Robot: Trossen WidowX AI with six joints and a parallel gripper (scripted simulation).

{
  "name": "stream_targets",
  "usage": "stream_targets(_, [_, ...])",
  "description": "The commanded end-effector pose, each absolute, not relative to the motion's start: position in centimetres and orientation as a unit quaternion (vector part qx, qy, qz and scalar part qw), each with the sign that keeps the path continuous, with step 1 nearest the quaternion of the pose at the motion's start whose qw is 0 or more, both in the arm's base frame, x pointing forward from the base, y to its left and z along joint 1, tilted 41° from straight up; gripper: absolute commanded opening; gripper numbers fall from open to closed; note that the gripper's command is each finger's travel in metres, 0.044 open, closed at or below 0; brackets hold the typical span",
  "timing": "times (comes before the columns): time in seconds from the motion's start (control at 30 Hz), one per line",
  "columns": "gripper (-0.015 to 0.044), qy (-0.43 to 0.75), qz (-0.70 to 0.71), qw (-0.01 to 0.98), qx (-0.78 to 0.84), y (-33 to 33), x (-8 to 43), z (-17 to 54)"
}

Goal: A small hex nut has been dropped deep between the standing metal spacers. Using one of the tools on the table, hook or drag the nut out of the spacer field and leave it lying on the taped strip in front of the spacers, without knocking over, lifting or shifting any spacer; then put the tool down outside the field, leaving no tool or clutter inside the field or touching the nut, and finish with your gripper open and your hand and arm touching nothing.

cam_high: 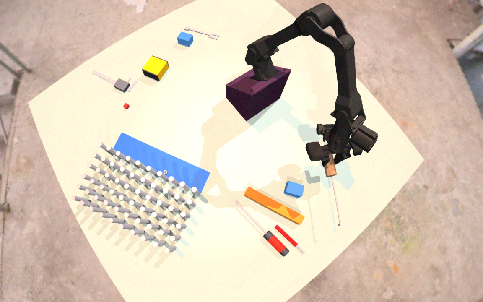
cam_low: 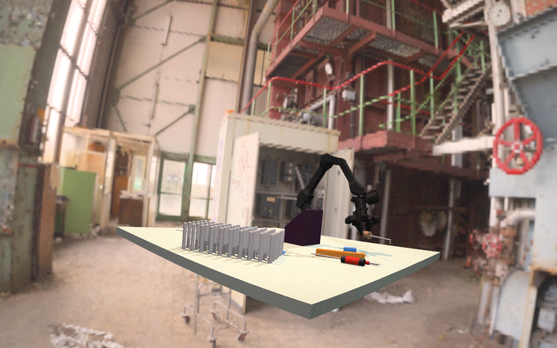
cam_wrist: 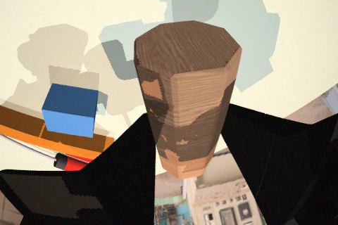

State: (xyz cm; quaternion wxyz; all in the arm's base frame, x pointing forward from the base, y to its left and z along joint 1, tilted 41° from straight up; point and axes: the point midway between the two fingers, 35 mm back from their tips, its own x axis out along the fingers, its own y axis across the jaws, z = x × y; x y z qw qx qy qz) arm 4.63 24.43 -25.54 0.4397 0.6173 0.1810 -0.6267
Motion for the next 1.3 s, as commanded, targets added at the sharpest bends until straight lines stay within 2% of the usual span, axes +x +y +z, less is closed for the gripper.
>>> stream_targets(0.0, [0.0000,0.178,-0.628,0.439,0.617,23.9,4.5,-26.0])
stream_targets(1.27, [0.0000,0.178,-0.628,0.440,0.617,21.1,4.0,-28.8])
